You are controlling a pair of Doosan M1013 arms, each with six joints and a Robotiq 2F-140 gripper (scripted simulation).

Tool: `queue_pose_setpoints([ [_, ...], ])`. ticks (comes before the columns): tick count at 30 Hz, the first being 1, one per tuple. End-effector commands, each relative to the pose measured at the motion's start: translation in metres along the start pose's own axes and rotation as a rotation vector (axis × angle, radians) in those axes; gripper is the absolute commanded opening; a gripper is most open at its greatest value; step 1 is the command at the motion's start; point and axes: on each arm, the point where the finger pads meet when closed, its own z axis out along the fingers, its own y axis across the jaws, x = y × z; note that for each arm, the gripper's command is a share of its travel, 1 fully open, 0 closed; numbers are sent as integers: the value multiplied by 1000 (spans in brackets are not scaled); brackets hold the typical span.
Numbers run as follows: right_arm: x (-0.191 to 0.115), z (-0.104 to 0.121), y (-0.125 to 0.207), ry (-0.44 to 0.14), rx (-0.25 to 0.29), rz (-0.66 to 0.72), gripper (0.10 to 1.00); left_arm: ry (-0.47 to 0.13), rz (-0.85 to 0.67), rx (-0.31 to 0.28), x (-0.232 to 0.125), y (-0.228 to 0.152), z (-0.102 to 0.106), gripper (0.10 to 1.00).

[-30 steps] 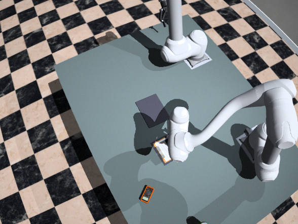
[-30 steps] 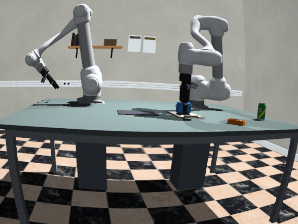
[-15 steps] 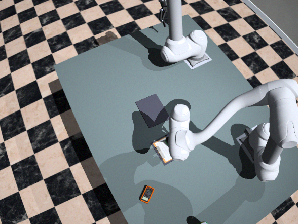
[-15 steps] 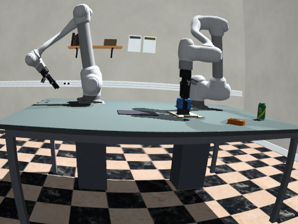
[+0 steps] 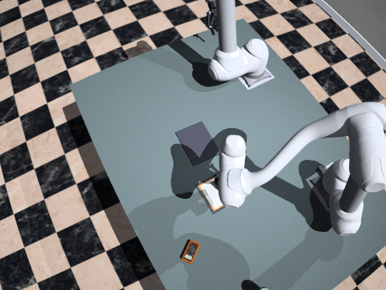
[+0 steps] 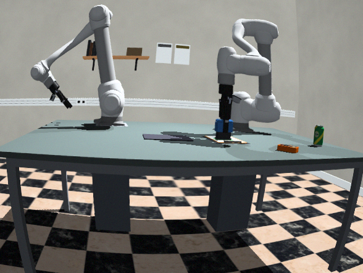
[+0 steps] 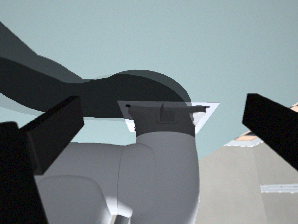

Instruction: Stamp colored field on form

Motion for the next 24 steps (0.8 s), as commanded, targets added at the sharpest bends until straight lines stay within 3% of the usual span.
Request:
queue_pose_setpoints([
  [1, 0, 0, 0, 1, 0, 0, 1000, 0, 0, -1, 0, 0, -1, 247],
  [4, 0, 0, 0, 1, 0, 0, 1000, 0, 0, -1, 0, 0, -3, 247],
  [11, 0, 0, 0, 1, 0, 0, 1000, 0, 0, -1, 0, 0, -38, 247],
  [24, 0, 0, 0, 1, 0, 0, 1000, 0, 0, -1, -1, 0, -39, 247],
])
